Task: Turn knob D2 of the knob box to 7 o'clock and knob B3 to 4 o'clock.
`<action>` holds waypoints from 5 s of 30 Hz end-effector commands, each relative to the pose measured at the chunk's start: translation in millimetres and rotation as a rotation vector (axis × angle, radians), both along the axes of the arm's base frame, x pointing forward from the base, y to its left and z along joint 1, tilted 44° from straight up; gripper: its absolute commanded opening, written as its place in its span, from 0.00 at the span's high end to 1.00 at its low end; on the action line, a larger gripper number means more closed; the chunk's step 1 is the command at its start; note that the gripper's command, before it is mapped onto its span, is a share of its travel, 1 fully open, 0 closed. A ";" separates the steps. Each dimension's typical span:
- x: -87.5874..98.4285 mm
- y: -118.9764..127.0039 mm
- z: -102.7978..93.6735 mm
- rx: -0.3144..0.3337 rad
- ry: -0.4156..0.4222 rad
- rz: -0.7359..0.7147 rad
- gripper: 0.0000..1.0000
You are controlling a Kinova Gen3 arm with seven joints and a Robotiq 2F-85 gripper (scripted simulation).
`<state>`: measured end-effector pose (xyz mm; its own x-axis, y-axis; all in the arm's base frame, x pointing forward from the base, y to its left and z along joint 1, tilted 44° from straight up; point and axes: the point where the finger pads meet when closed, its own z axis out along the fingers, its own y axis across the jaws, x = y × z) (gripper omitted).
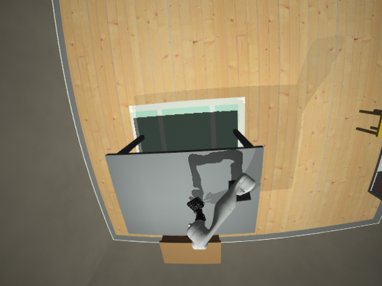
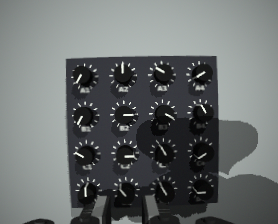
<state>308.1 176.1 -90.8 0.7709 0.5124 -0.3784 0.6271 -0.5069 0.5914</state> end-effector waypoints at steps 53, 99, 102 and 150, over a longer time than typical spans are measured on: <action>-2.1 13.6 13.2 0.167 -1.032 -1.058 0.81; -1.6 15.6 14.4 0.184 -1.110 -1.141 0.81; -1.6 15.6 14.4 0.184 -1.110 -1.141 0.81; 2.1 -9.2 -11.2 0.184 -1.111 -1.141 0.81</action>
<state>310.6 169.2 -100.3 0.6014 -0.5251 0.6021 -0.7904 -0.5007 0.3529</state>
